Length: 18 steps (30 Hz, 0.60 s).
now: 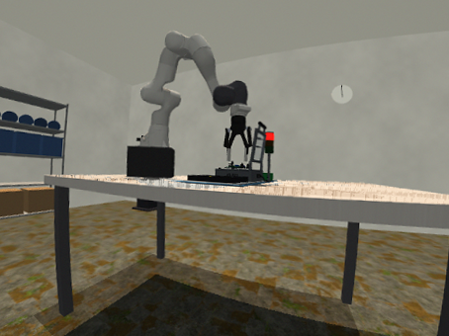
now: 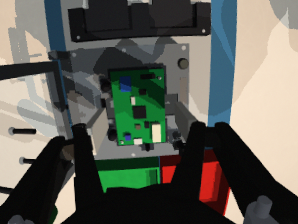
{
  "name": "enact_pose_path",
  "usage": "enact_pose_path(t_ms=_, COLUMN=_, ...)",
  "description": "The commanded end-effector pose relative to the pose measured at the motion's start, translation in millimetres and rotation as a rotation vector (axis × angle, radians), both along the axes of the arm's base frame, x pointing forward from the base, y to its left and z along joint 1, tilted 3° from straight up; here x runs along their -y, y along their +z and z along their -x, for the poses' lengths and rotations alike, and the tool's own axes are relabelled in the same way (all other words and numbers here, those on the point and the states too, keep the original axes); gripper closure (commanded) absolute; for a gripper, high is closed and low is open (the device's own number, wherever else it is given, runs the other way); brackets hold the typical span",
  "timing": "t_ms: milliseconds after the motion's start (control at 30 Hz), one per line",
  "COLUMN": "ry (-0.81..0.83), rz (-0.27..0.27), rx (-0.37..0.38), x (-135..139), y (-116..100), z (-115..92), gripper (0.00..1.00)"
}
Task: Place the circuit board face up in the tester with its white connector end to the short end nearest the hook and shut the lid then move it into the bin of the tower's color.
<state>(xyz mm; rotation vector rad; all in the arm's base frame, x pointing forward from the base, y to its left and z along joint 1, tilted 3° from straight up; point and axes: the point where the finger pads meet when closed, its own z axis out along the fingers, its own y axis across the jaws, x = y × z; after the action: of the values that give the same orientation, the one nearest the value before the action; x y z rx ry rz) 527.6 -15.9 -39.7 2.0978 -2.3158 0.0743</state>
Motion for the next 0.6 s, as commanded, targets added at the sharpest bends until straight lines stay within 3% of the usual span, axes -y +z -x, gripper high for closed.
enact_pose_path(t_ms=0, ry=-0.014, rz=-0.002, rx=0.01, x=0.0, y=-11.0, z=-3.5, gripper=0.42)
enact_pose_path(t_ms=233, ry=-0.014, rz=-0.002, rx=0.01, x=0.9, y=-27.8, z=-4.8, gripper=0.42)
enact_pose_path(t_ms=567, ry=-0.014, rz=-0.002, rx=0.01, x=1.0, y=-29.2, z=-4.9, gripper=0.42)
